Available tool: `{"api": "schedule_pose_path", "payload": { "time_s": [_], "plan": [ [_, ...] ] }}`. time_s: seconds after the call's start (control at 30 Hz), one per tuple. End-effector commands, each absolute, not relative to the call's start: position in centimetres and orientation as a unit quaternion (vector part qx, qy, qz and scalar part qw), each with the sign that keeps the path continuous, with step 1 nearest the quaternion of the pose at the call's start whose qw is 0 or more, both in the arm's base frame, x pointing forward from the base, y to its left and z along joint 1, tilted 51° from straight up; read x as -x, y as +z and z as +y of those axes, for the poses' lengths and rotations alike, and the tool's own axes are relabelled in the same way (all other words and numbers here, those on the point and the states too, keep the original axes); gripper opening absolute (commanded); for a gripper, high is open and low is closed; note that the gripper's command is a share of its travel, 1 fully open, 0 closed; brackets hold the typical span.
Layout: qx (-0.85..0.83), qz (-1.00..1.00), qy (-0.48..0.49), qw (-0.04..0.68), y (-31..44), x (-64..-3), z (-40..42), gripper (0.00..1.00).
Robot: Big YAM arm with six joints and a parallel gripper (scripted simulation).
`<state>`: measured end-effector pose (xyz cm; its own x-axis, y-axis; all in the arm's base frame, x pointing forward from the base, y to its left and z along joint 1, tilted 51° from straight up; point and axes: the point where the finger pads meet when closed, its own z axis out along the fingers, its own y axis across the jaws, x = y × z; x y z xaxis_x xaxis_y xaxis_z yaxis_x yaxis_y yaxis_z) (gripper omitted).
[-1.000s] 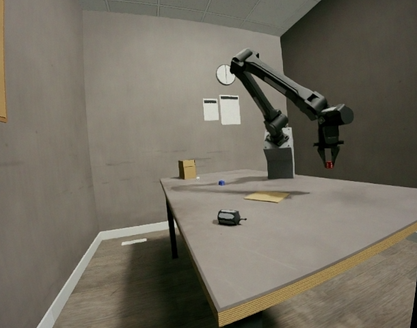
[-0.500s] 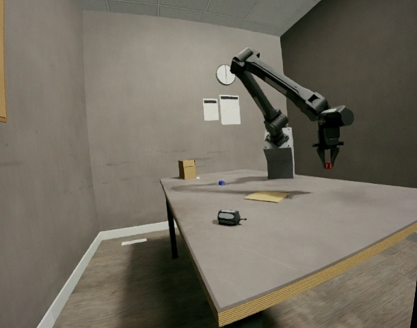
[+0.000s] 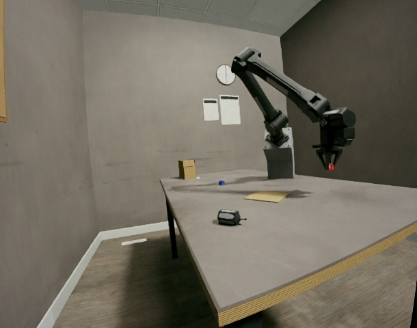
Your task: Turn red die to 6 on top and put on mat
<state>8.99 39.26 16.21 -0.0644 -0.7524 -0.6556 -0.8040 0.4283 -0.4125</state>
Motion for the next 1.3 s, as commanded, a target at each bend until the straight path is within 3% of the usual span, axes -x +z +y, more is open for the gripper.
{"api": "schedule_pose_path", "payload": {
  "time_s": [0.0, 0.4, 0.67, 1.27],
  "plan": [
    [0.587, 0.682, 0.002, 0.437, 17.0, -9.6, 40.4, 0.20],
    [0.711, 0.550, -0.083, 0.431, 17.1, -9.7, 40.7, 0.20],
    [0.717, 0.541, -0.087, 0.430, 16.6, -9.7, 40.0, 0.20],
    [0.710, 0.365, 0.154, 0.582, 15.9, -9.6, 40.0, 0.20]
  ]
}}
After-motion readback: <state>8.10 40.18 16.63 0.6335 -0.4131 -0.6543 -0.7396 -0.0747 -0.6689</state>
